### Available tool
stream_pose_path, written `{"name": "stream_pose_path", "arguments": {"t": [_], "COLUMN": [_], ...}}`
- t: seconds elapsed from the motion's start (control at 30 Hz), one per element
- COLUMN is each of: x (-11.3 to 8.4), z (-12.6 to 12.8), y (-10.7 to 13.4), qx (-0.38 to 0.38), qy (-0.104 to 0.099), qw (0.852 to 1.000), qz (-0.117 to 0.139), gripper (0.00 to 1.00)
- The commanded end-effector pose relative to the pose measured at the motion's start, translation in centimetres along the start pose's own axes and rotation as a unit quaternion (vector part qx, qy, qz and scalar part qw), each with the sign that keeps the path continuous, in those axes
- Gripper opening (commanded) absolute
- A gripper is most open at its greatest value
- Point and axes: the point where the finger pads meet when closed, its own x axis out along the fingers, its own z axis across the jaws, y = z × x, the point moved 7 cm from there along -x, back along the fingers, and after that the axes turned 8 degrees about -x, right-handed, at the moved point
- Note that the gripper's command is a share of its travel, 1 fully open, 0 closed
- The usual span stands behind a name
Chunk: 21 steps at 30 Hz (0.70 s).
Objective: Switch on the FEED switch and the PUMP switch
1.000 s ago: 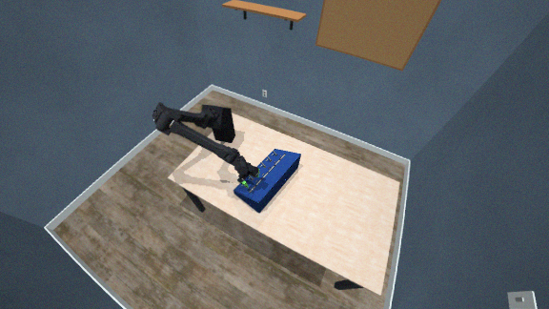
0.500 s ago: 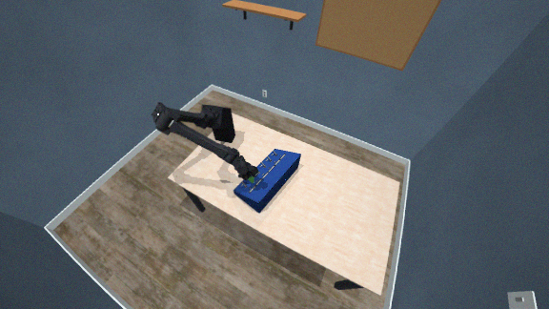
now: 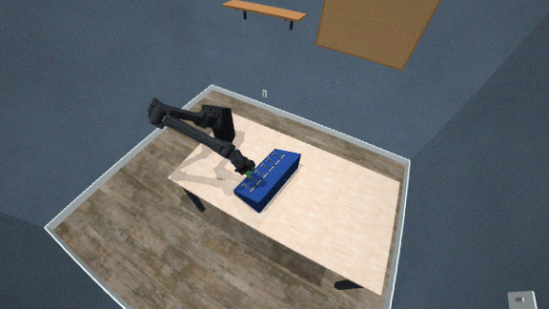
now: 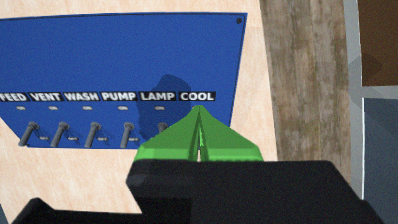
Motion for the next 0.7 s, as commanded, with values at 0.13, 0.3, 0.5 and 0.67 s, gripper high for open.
{"name": "stream_pose_path", "arguments": {"t": [0.13, 0.3, 0.5, 0.67], "x": [-2.4, -3.2, -1.7, -0.8], "z": [0.4, 0.1, 2.6, 5.6], "y": [-0.7, -0.8, 0.2, 2.1], "qx": [0.004, 0.007, 0.006, 0.006], "qy": [-0.008, -0.005, -0.006, -0.007], "qw": [1.000, 1.000, 1.000, 1.000], "qz": [-0.009, -0.012, -0.011, -0.010], "gripper": [0.00, 0.00, 0.00, 0.00]}}
